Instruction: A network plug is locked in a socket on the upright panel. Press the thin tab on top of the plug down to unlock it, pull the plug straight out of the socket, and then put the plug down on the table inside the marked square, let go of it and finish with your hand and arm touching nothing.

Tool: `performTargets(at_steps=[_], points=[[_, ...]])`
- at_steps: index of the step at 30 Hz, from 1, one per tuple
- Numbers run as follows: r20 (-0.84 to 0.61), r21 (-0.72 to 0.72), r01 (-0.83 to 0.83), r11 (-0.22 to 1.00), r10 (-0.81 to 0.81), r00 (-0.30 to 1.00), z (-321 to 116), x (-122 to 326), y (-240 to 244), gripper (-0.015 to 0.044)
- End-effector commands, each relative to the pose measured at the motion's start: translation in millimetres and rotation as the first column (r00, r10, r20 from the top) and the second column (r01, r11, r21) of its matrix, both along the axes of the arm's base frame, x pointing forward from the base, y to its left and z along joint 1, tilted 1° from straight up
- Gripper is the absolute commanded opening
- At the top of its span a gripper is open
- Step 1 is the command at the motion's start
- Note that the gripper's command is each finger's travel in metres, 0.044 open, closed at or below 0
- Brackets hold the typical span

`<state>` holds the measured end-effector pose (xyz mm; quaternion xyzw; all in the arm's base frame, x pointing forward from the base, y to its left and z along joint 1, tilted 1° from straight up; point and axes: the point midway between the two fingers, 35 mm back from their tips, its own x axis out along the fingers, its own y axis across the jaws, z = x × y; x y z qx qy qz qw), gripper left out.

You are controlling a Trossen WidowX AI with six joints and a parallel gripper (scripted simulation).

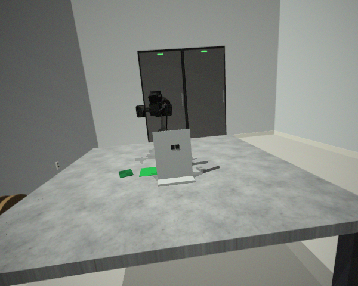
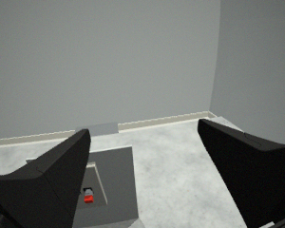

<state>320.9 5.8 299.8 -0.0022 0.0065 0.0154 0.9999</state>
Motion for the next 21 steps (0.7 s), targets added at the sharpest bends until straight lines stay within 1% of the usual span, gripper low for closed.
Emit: performTargets(at_steps=[1, 3, 9, 10, 15, 21], points=[[0.000, -0.006, 0.000, 1.000, 0.000, 1.000, -0.7, 0.4, 0.4, 0.0374], [0.002, -0.053, 0.003, 0.999, -0.003, 1.000, -6.5, 3.4, 3.8, 0.0321], [0.011, -0.261, 0.018, 0.965, -0.015, 1.000, -33.1, 12.5, 20.1, 0.0164], [0.012, -0.294, 0.020, 0.955, -0.017, 1.000, -37.6, 13.3, 22.9, 0.0156], [0.018, -0.457, 0.031, 0.889, -0.026, 0.999, -59.9, 14.5, 37.1, 0.0156], [0.024, -0.632, 0.043, 0.774, -0.036, 0.999, -85.9, 9.7, 53.1, 0.0156]])
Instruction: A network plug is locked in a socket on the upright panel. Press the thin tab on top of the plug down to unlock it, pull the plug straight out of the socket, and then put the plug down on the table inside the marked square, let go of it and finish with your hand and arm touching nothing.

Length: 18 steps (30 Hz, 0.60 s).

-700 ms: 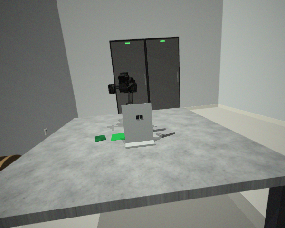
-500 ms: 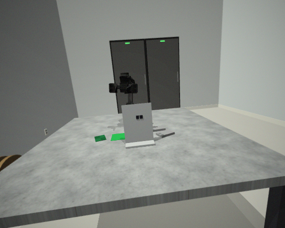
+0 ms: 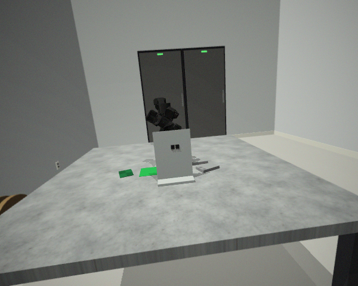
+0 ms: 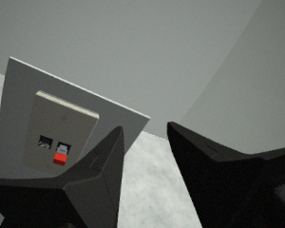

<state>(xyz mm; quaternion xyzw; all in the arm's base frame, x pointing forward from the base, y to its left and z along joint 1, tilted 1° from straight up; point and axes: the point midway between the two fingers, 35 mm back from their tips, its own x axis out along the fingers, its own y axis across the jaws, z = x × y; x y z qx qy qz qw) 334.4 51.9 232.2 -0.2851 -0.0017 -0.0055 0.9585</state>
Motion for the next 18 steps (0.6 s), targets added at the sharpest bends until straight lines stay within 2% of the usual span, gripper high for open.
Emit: performTargets(at_steps=[1, 9, 18], points=[[-0.013, -0.145, 0.012, 0.989, -0.015, 1.000, -22.5, -5.3, 9.5, 0.0156], [-0.014, -0.413, 0.029, 0.910, -0.038, 0.999, -54.1, -22.3, 26.0, 0.0156], [-0.015, -0.675, 0.038, 0.736, -0.065, 0.998, -83.7, -50.8, 35.5, 0.0156]])
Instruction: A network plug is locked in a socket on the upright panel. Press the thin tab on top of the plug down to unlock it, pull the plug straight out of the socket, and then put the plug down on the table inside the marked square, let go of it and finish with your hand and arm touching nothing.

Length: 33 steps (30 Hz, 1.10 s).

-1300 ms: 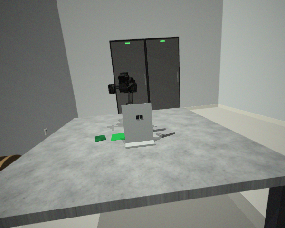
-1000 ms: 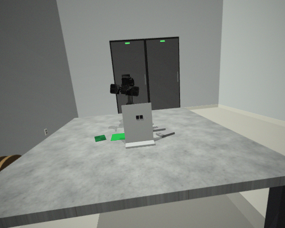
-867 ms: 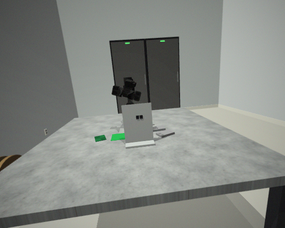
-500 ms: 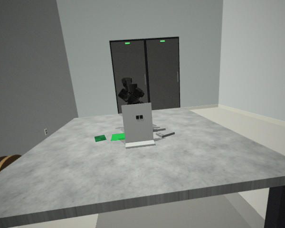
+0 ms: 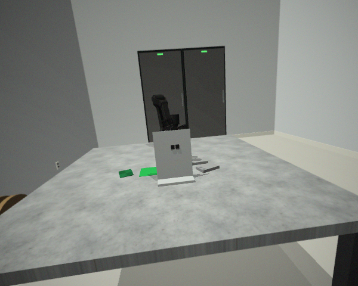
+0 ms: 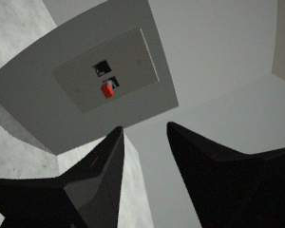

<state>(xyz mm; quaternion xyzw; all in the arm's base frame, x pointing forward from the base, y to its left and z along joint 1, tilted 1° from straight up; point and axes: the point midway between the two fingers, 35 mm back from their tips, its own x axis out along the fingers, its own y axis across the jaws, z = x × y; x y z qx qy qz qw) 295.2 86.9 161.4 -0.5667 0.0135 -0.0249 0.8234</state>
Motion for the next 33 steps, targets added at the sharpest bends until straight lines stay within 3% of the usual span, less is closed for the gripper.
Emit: performTargets(at_steps=[1, 7, 15, 27, 33], points=[[-0.018, -0.148, 0.013, 0.989, -0.015, 1.000, -15.8, -15.2, 0.8, 0.0156], [-0.028, -0.329, 0.022, 0.944, -0.033, 0.999, -29.0, -34.9, 0.5, 0.0156], [-0.028, -0.335, 0.022, 0.942, -0.034, 0.999, -29.0, -32.7, 1.3, 0.0156], [-0.023, -0.334, 0.024, 0.942, -0.034, 0.999, -27.7, 20.4, 10.6, 0.0156], [-0.022, -0.334, 0.024, 0.942, -0.034, 0.999, -27.7, 25.8, 11.3, 0.0156]])
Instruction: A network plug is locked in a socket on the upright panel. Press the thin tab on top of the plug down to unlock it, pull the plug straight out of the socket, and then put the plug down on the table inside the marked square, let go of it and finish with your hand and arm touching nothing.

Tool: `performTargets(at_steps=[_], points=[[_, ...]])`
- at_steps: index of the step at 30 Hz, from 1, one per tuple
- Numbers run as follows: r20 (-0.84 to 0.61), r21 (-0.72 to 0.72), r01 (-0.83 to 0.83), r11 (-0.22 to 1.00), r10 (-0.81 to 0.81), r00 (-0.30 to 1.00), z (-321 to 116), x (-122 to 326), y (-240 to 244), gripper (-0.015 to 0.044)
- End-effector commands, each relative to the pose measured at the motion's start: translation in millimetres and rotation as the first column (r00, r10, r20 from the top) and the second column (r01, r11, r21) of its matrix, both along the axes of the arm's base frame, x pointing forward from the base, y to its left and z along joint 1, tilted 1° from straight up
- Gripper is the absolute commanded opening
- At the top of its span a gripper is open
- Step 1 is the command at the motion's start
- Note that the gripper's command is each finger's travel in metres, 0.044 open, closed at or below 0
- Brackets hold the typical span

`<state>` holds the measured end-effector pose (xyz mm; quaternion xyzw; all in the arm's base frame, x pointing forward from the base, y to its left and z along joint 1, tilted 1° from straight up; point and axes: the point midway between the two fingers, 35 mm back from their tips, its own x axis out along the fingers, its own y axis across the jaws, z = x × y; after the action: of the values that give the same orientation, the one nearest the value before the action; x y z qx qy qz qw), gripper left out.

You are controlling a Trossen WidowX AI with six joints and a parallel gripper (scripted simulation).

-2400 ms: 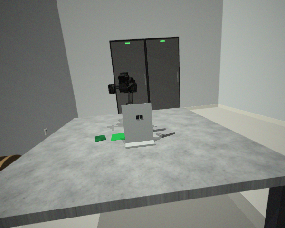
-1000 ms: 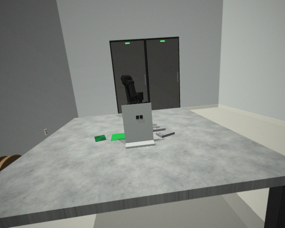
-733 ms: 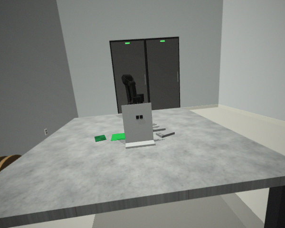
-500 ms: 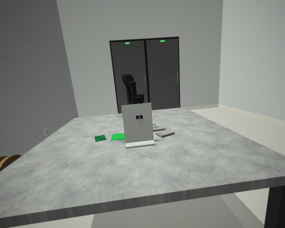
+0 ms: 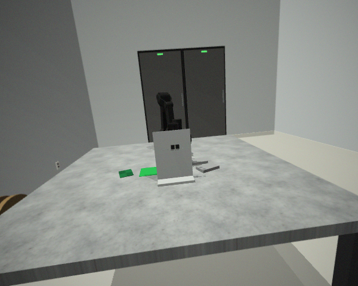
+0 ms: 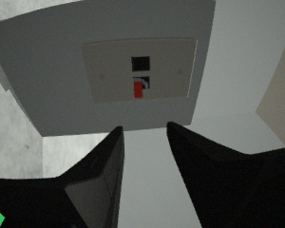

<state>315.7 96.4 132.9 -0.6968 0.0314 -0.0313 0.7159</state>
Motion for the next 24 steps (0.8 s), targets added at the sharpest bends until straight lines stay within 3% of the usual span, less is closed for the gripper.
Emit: performTargets(at_steps=[1, 24], points=[[0.003, -0.003, -0.004, 1.000, 0.004, 1.000, 1.0, 6.8, 2.3, 0.0156], [0.007, -0.002, -0.004, 1.000, 0.004, 1.000, 2.7, 42.4, 9.4, 0.0156]])
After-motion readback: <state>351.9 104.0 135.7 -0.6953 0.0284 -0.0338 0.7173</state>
